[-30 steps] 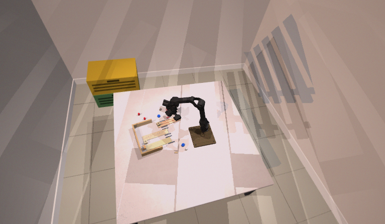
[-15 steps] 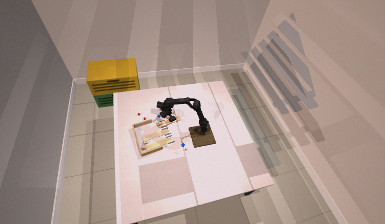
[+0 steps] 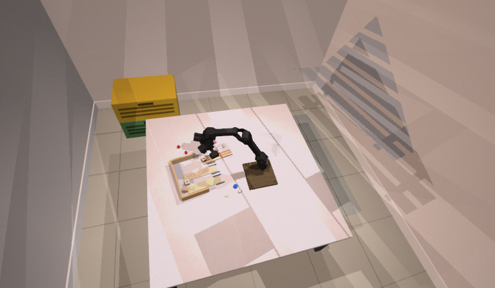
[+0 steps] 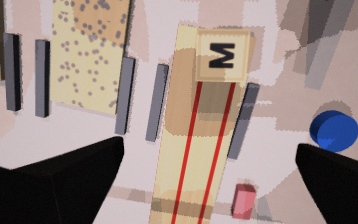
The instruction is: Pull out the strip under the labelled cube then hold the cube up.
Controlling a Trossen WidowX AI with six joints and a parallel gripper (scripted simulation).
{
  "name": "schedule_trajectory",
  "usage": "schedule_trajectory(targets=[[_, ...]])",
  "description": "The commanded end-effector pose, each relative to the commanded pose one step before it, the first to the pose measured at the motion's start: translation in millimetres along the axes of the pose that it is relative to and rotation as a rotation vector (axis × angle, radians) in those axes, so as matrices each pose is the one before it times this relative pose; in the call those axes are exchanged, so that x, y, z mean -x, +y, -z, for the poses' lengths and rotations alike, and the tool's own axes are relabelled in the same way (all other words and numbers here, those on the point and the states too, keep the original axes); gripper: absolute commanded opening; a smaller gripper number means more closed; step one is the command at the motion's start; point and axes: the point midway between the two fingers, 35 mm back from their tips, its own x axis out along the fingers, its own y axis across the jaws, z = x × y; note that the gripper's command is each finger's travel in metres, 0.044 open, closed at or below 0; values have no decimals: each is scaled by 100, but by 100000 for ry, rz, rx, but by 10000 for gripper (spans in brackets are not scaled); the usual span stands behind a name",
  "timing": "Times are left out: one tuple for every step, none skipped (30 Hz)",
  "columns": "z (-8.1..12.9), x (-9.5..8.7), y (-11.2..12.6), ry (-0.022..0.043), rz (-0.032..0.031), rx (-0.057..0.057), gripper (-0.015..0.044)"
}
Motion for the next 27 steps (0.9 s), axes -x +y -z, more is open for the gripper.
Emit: schedule_trajectory(targets=[[-1509,2,-229,293,-126,-468,440],[-398,38,-66,-30,4,0,440],[-342,29,-51,-25,3,0,440],[-402,29,-66,-30,4,0,440],[-333,20,-49,-25,3,0,440],[-402,15,-66,-30,4,0,440],[-340,8,-49,-25,3,0,440],[-398,-9,-59,-29,3,0,440],[-317,-12,-41,-23,2,0,440],[-105,-5,-13,-8,1,0,440],[-2,-26,-2,0,0,0,414],[-5,-79,-4,-1,0,0,388],[-7,-105,-6,-1,0,0,361],[-10,-154,-8,-1,0,0,335],[-9,-162,-8,-1,0,0,309],[-9,-164,-7,-1,0,0,282],[-6,-163,-8,-1,0,0,256],[-5,-164,-7,-1,0,0,250],[-4,-164,-7,-1,0,0,250],[-3,-164,-6,-1,0,0,250],[-3,-164,-5,0,0,0,250],[-2,-164,-5,0,0,0,250],[-1,-164,-4,0,0,0,250],[0,-164,-3,0,0,0,250],[0,-164,-3,0,0,0,250],[1,-164,-2,0,0,0,250],[1,-164,-2,0,0,0,250]])
